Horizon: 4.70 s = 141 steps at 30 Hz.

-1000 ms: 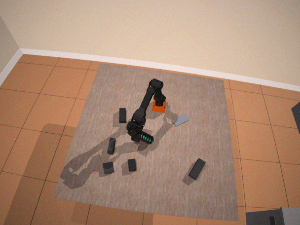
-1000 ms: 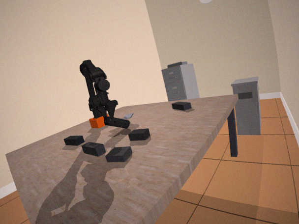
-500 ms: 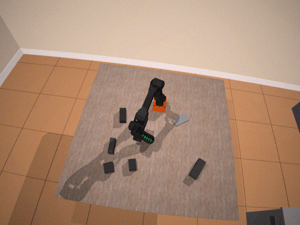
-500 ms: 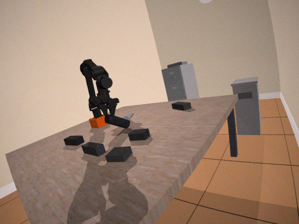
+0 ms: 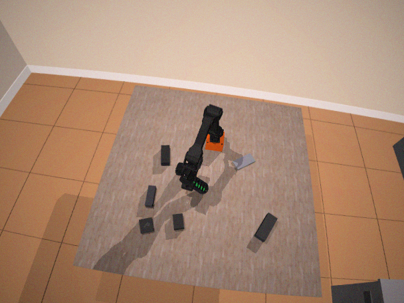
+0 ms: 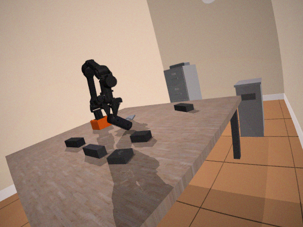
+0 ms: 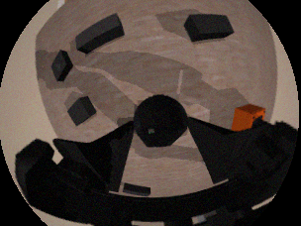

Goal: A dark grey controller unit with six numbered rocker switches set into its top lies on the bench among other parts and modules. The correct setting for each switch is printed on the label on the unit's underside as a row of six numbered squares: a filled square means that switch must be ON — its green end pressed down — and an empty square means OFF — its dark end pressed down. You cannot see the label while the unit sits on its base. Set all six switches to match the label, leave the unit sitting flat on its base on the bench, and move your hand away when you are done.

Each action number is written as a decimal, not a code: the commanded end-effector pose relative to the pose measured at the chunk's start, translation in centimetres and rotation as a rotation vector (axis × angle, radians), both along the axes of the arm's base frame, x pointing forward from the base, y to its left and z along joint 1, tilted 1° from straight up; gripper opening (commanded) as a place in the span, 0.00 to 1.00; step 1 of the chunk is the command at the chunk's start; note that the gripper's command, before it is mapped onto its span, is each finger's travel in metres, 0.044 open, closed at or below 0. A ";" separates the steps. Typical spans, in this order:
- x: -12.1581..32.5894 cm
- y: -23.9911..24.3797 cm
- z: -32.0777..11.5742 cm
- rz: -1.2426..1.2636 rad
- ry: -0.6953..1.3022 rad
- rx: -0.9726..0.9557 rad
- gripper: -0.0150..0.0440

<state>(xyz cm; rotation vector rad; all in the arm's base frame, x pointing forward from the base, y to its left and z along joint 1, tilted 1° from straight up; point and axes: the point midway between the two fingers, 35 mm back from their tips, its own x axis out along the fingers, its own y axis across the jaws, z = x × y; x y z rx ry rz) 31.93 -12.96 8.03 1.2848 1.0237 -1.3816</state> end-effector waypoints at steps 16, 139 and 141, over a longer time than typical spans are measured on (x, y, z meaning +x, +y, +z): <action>0.4 1.8 0.9 0.002 0.003 -0.034 0.82; 2.2 11.6 2.2 0.001 0.011 -0.077 0.83; 2.3 11.8 2.2 0.001 0.010 -0.073 0.83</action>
